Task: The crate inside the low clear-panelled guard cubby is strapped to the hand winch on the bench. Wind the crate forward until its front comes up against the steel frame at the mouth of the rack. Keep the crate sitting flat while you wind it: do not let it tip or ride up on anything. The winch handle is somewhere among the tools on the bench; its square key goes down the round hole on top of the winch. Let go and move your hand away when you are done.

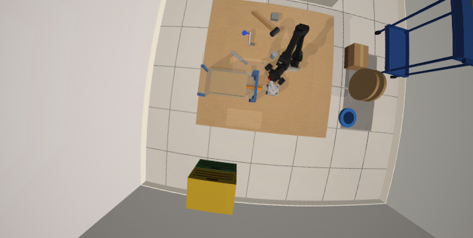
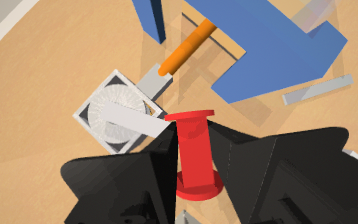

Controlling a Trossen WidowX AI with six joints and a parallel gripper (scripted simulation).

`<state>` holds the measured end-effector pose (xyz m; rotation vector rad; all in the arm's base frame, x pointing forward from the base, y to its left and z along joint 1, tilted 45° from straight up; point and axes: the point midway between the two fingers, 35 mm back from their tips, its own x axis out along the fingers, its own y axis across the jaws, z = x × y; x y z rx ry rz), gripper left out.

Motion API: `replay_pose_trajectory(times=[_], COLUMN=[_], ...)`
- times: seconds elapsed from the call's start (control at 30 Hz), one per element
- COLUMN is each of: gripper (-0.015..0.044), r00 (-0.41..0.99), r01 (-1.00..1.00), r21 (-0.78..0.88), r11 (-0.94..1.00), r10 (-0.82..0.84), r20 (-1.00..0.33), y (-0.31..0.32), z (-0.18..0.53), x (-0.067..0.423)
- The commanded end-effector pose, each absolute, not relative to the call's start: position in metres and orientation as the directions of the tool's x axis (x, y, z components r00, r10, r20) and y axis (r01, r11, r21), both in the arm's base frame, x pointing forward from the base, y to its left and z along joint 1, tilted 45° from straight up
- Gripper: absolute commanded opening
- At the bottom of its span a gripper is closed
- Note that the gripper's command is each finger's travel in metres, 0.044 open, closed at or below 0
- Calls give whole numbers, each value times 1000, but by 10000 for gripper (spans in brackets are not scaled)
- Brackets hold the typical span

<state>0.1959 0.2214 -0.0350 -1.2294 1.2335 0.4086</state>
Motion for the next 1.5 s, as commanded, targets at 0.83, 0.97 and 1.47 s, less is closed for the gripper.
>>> replay_pose_trajectory(times=[0.83,0.97,1.47], gripper=[0,0,0], r00=[367,367,368], r01=[-791,-791,-790], r21=[-488,-488,-488], r11=[370,370,371], r10=[-351,-351,-350], r20=[-862,-862,-862], y=[239,242,252], z=[-49,-51,-59], x=[223,226,234])
